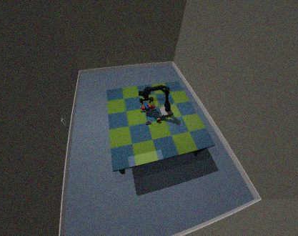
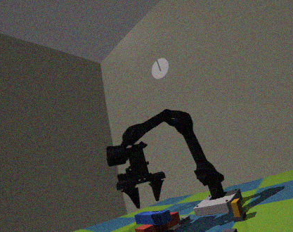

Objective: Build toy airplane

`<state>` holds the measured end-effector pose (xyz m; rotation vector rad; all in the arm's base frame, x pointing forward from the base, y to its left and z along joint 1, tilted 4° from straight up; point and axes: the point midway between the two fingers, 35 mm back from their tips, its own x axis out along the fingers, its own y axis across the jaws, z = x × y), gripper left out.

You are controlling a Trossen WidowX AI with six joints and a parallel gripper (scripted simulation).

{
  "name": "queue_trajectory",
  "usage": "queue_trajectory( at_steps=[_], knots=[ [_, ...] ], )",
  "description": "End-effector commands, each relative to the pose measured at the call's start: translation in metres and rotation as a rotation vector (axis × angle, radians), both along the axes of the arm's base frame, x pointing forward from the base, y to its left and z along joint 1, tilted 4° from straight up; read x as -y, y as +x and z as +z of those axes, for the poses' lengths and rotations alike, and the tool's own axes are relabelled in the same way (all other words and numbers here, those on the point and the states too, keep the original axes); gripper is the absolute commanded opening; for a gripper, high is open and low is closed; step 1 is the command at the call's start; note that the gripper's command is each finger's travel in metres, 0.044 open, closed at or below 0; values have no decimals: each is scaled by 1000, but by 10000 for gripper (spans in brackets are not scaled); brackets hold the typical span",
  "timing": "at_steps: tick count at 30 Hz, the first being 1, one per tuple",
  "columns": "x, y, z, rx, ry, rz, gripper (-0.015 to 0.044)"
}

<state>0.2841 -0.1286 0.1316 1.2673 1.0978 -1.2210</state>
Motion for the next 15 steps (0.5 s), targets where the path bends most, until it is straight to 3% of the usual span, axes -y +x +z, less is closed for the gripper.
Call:
queue_trajectory(
  at_steps=[1, 8, 15],
  knots=[
    [-3, -5, 40, 17, -3, -2, 440],
    [0, -1, 41, 16, -5, 15, 440],
    [0, -1, 41, -8, -55, 645, 440]
  ],
)
